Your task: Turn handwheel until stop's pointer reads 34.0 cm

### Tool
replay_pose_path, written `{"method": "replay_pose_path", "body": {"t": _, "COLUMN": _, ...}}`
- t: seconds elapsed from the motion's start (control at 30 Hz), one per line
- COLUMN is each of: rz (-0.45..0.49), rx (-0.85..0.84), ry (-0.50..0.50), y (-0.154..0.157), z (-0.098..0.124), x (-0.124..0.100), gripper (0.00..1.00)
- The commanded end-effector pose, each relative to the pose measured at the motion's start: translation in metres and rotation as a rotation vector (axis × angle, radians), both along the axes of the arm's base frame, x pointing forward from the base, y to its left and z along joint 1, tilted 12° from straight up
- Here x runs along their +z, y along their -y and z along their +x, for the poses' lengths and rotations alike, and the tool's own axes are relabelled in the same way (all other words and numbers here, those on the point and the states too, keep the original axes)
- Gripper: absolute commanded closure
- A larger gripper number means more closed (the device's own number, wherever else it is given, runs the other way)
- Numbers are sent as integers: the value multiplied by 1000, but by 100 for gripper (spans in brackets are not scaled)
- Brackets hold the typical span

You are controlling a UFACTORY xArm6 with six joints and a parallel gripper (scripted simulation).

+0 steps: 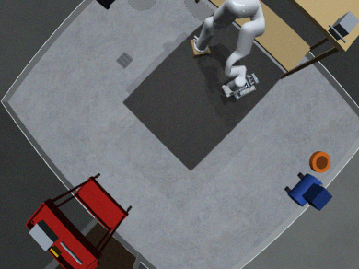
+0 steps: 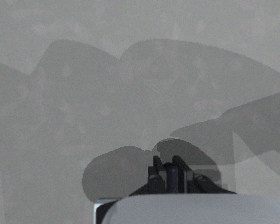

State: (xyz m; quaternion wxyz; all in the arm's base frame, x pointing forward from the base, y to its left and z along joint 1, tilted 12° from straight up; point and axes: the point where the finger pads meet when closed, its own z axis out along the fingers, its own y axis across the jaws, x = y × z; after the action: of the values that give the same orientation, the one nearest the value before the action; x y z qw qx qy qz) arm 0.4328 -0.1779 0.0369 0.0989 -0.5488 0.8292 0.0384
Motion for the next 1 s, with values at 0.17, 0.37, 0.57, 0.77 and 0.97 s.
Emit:
{"method": "replay_pose_path", "body": {"t": 0.17, "rz": -2, "rx": 0, "ry": 4, "y": -4, "z": -14, "x": 7, "gripper": 94}}
{"method": "replay_pose_path", "body": {"t": 0.37, "rz": -2, "rx": 0, "ry": 4, "y": -5, "z": -19, "x": 13, "gripper": 94}}
{"method": "replay_pose_path", "body": {"t": 0.57, "rz": -2, "rx": 0, "ry": 4, "y": -5, "z": -25, "x": 23, "gripper": 94}}
{"method": "replay_pose_path", "body": {"t": 0.77, "rz": -2, "rx": 0, "ry": 4, "y": -2, "z": -25, "x": 38, "gripper": 94}}
{"method": "replay_pose_path", "body": {"t": 0.97, "rz": -2, "rx": 0, "ry": 4, "y": 1, "z": -22, "x": 46, "gripper": 94}}
